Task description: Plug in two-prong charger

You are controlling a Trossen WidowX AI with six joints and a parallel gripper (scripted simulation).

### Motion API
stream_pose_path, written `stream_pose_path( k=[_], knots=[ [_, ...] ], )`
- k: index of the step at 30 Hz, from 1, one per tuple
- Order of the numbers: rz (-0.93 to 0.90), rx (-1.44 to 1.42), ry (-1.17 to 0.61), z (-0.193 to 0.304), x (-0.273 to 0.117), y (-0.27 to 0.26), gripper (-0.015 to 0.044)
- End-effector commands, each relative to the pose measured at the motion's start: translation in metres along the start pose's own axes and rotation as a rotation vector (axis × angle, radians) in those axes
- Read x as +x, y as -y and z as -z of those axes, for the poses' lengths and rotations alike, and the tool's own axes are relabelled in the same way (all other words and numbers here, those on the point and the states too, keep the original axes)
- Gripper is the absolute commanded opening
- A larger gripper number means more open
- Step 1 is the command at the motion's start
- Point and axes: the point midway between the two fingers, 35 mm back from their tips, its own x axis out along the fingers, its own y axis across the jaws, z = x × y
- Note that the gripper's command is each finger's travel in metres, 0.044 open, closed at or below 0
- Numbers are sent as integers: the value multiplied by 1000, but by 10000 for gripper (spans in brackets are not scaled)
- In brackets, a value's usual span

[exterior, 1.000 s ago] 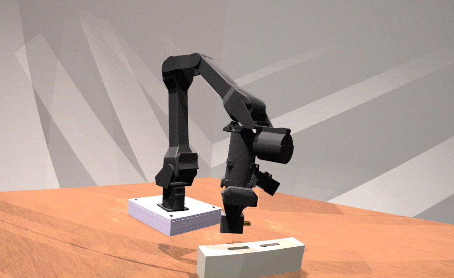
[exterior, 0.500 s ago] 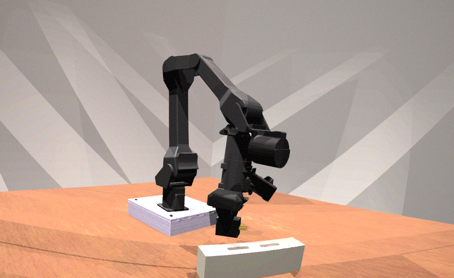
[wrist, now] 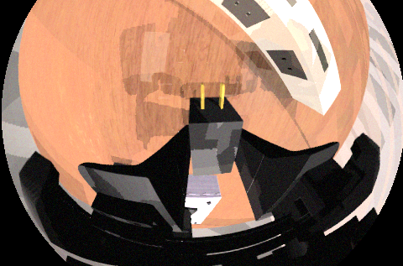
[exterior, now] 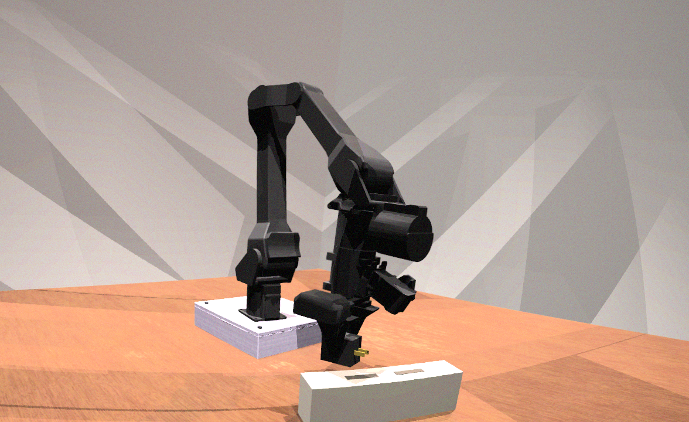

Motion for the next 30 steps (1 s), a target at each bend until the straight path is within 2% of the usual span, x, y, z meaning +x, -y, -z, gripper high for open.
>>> stream_pose_path(
  k=[1, 30],
  knots=[
    [-12, 84, -15, 5, 6, 0, 0],
    [-36, 606, -29, 15, 20, 10, 0]
  ],
)
